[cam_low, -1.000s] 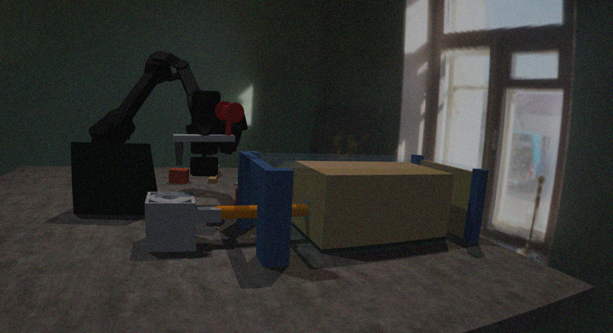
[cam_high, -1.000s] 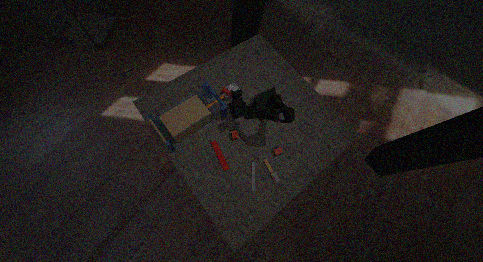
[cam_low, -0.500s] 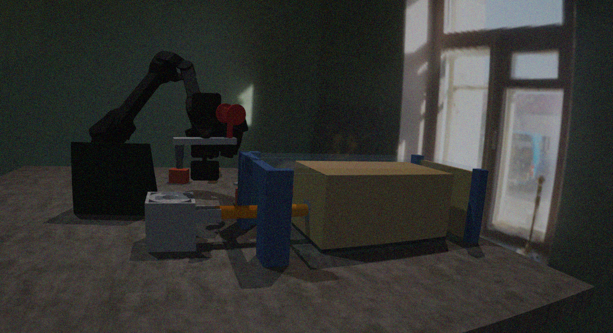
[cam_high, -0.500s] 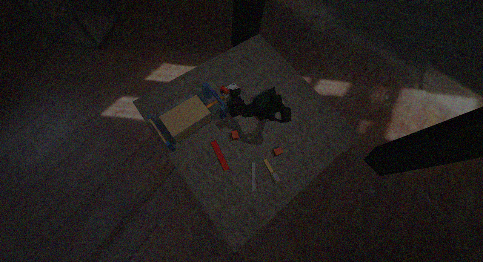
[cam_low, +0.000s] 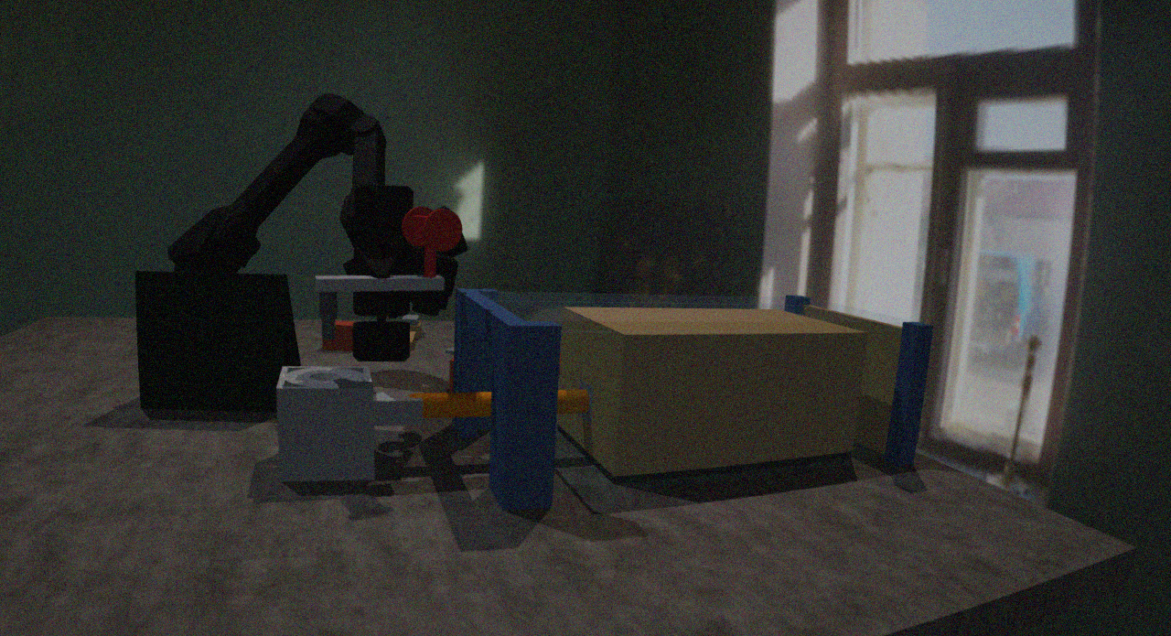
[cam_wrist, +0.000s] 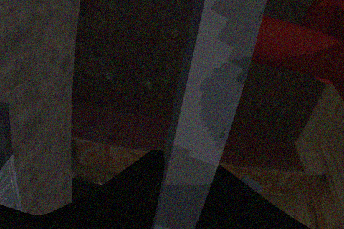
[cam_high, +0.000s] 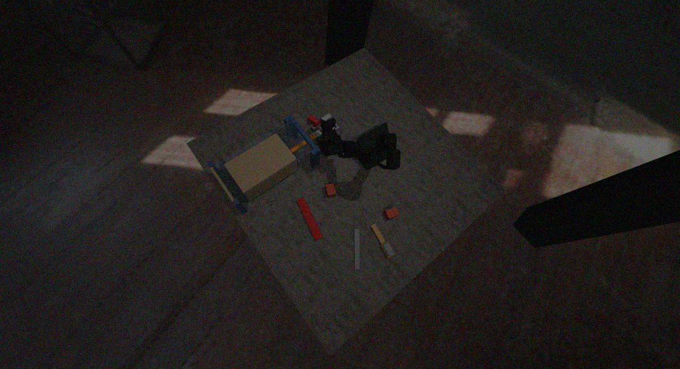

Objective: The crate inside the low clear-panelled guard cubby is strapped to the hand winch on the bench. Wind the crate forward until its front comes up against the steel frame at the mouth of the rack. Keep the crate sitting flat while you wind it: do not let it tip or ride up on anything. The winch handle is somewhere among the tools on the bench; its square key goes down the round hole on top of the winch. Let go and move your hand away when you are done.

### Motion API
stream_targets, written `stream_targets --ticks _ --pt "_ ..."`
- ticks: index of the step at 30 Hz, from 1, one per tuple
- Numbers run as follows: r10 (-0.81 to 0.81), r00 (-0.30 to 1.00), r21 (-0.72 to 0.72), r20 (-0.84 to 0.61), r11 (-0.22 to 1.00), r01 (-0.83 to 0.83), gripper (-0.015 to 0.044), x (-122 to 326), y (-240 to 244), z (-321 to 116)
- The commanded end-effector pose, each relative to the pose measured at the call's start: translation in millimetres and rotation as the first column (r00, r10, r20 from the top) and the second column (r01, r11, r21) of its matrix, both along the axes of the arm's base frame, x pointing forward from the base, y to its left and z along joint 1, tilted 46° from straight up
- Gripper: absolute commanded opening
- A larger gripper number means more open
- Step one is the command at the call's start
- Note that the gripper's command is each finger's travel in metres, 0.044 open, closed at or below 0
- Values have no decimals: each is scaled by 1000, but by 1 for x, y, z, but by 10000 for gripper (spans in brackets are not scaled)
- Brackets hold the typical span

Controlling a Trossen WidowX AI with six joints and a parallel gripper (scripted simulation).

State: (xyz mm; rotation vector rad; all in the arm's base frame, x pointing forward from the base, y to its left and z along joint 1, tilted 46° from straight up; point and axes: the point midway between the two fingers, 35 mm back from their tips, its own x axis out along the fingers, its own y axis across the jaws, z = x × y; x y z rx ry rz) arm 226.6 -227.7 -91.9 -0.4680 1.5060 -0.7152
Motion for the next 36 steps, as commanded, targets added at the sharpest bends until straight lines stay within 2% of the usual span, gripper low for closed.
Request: stream_targets --ticks 1,36 --pt "1 1000 -22 -18 1000 -2 0 -4 0 -7" --pt "2 1000 -23 -18 1000 -2 0 0 20 -25"
